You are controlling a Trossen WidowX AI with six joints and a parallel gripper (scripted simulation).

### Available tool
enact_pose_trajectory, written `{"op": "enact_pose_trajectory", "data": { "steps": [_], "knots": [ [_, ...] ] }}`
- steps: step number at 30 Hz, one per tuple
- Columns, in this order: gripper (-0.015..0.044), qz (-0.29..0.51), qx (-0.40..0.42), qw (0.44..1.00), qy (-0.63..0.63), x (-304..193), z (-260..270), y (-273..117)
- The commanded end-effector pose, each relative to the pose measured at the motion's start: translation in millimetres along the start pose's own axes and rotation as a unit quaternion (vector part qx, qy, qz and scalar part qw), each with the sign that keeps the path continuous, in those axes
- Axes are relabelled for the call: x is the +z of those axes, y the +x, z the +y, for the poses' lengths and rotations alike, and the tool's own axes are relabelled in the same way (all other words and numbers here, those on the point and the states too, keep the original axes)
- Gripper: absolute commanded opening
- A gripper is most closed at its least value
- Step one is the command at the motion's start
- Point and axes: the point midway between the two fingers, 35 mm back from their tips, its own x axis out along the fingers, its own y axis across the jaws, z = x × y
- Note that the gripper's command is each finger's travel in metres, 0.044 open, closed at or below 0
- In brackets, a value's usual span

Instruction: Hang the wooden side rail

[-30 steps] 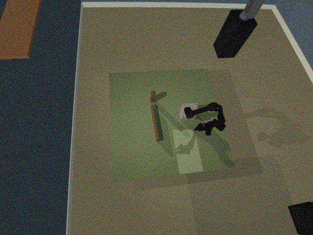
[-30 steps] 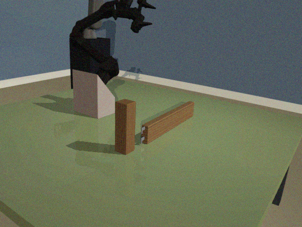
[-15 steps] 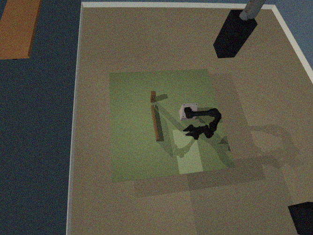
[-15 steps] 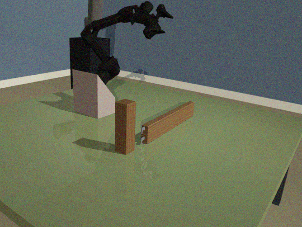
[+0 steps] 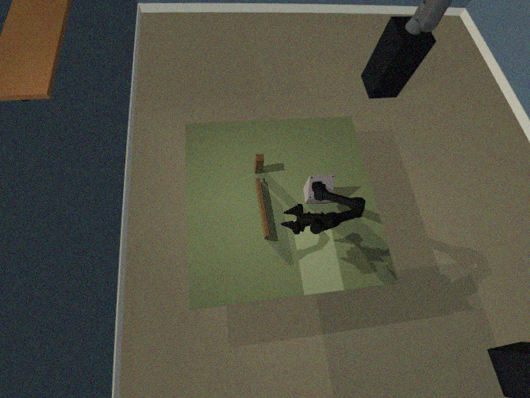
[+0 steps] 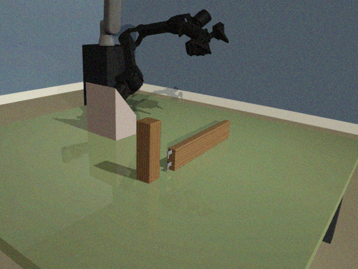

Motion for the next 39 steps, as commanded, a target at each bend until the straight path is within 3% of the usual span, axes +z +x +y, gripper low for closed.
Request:
{"op": "enact_pose_trajectory", "data": {
  "steps": [1,11,20,29,39],
  "knots": [
    [0.0440,-0.010,0.038,0.999,-0.028,-7,20,35],
    [0.0440,-0.052,0.122,0.987,-0.088,-35,91,114],
    [0.0440,-0.105,0.175,0.972,-0.116,-61,173,159],
    [0.0440,-0.164,0.199,0.958,-0.124,-78,266,178],
    [0.0440,-0.226,0.189,0.949,-0.111,-75,369,169]
  ]
}}
